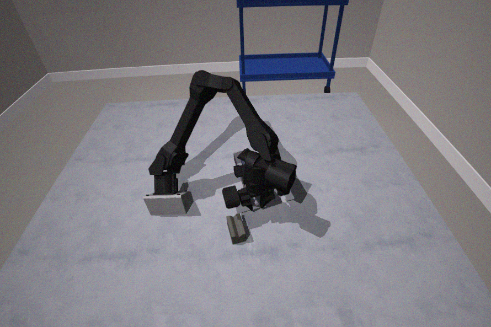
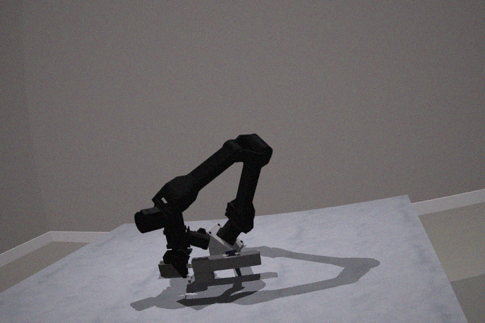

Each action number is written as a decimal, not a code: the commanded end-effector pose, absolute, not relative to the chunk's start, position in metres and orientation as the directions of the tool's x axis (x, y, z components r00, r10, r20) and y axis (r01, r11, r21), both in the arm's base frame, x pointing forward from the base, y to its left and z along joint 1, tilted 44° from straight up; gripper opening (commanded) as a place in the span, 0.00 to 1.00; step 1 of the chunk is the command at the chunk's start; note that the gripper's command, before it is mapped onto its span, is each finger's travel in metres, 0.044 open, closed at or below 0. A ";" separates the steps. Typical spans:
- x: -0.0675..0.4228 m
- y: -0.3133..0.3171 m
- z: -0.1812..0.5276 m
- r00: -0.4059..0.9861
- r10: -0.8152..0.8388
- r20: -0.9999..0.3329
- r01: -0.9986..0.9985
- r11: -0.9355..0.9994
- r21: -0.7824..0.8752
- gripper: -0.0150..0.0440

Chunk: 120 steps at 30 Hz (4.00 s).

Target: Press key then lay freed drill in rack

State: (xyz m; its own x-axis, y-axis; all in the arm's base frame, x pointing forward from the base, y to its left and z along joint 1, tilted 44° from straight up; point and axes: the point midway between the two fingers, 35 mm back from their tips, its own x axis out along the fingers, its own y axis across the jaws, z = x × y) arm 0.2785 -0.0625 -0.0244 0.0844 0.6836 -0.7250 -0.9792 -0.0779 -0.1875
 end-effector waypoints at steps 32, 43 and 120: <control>0.285 -0.087 -0.047 0.084 0.686 -0.722 -0.980 -0.075 -0.186 0.25; 0.286 -0.091 -0.051 0.087 0.688 -0.721 -0.980 -0.071 -0.186 0.43; 0.282 -0.079 -0.042 0.084 0.687 -0.722 -0.980 -0.075 -0.185 0.25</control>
